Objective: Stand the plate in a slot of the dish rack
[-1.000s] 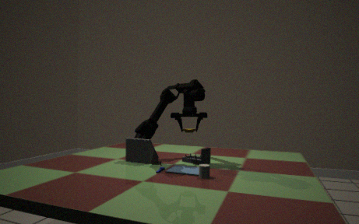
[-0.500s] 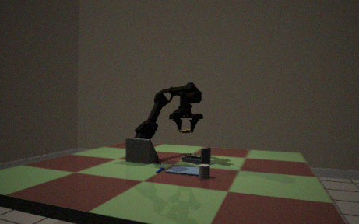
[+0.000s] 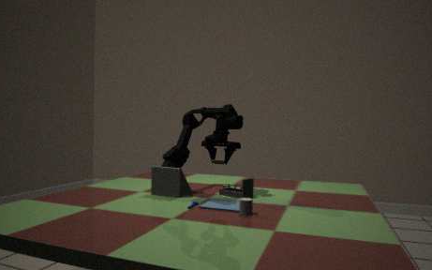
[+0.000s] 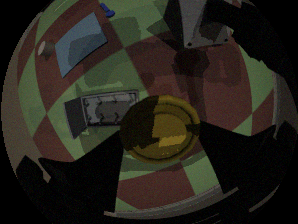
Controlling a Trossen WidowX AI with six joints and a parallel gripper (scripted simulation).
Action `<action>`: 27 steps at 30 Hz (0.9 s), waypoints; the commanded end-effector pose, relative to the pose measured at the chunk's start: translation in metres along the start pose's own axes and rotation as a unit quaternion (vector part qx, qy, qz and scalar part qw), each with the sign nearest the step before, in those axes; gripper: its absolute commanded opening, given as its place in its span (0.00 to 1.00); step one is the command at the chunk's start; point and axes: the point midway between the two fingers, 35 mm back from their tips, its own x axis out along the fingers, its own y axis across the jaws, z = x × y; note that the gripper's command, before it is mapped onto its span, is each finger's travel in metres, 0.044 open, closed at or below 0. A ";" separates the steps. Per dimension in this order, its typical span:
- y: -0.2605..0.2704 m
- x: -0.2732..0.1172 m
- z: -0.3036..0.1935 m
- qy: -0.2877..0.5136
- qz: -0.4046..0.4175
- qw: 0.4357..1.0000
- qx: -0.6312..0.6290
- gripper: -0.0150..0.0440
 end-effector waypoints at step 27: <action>-0.010 0.052 0.047 -0.298 0.000 0.935 -0.191 0.25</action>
